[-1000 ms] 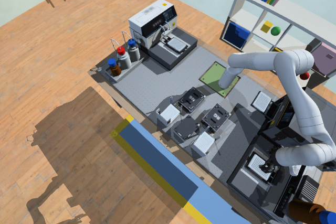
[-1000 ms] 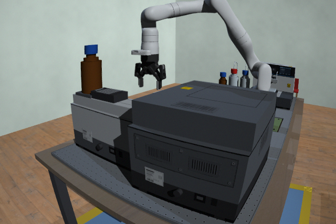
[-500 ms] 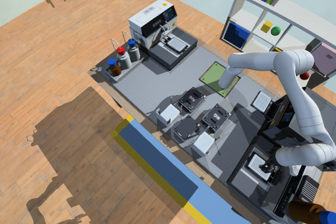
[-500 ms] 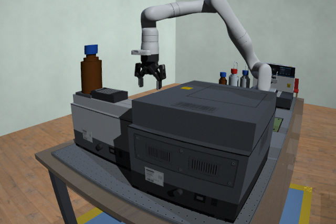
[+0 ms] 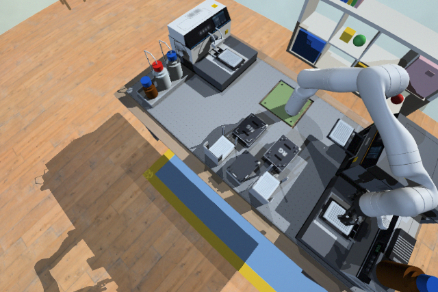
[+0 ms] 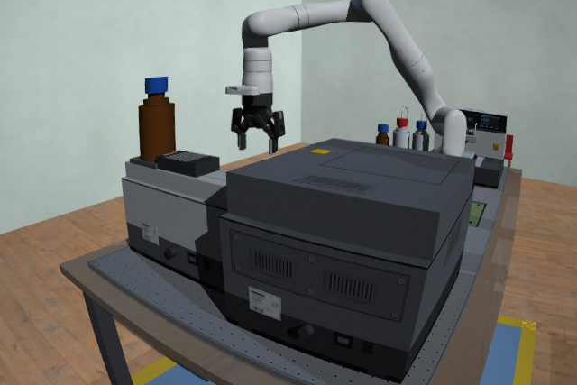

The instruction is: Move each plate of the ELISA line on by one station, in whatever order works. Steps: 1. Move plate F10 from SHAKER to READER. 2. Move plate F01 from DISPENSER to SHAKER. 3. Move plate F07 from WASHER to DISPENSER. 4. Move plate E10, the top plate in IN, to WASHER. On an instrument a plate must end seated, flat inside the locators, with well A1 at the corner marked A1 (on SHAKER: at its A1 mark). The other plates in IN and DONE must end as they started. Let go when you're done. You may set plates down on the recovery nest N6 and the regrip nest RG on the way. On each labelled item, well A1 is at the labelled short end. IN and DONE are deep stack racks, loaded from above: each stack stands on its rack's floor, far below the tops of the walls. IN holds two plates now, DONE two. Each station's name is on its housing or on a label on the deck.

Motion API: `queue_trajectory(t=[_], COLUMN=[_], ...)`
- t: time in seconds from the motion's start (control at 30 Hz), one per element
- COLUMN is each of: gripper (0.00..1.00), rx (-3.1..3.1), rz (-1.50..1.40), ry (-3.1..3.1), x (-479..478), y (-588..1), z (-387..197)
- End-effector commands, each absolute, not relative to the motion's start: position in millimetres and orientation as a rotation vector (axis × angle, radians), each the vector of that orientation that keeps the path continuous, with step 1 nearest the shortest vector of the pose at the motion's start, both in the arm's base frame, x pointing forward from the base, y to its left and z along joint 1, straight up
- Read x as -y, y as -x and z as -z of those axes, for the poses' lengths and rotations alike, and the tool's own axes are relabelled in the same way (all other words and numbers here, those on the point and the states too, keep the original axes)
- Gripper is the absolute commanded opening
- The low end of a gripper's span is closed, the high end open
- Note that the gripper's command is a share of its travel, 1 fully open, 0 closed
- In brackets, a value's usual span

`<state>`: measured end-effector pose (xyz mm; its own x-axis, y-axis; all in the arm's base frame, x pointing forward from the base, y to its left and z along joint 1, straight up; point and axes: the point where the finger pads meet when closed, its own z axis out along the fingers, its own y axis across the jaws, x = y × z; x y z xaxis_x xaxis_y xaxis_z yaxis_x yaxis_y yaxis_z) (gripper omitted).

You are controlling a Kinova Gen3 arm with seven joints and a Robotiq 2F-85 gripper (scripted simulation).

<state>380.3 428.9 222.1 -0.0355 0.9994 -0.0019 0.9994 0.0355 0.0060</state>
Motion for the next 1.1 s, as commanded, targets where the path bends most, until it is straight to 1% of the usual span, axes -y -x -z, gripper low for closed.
queue_trajectory(t=[0.0, 0.67, 1.07], gripper=[1.00, 1.00, 1.00], rx=[-2.257, -2.256, -2.256], rz=[-0.009, -0.009, -0.009], ry=[-2.178, -2.179, -2.179], x=[-429.3, -485.6, -485.6], y=[-380.5, -378.5, -378.5], z=[-223.5, -223.6, -223.6])
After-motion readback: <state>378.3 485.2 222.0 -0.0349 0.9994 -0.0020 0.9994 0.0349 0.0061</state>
